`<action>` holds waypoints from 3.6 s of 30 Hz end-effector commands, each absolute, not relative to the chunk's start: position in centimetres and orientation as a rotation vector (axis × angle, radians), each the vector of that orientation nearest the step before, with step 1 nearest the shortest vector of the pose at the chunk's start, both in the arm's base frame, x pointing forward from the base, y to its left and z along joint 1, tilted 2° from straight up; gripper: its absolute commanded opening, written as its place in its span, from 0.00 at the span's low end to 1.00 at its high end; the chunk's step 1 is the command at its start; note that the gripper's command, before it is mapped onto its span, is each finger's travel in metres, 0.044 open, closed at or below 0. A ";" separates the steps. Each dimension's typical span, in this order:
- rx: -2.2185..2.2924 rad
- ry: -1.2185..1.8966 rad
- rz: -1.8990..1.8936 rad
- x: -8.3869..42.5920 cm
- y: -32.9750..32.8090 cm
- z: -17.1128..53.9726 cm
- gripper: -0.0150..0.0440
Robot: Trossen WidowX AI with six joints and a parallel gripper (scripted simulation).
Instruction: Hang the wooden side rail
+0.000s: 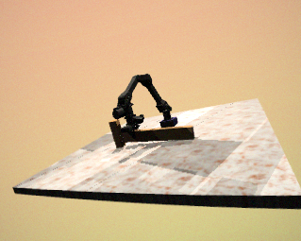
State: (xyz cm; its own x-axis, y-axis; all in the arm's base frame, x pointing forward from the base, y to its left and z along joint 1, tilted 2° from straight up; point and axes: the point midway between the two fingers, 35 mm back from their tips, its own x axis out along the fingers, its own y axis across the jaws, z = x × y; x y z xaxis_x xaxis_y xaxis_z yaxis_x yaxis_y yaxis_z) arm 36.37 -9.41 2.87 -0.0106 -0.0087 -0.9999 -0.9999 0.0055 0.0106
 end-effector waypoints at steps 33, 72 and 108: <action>-1.214 1.223 1.204 36.5 -9.8 3.2 0.25; -1.214 1.224 1.204 36.3 -10.3 3.0 0.25; -1.214 1.224 1.204 36.6 -10.5 3.2 0.25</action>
State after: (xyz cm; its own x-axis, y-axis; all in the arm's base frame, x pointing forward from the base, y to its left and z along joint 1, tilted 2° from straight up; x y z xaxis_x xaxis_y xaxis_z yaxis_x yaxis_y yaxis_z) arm 36.29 -10.38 2.89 -0.0131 -0.0083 -0.9999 -0.9999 0.0075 0.0131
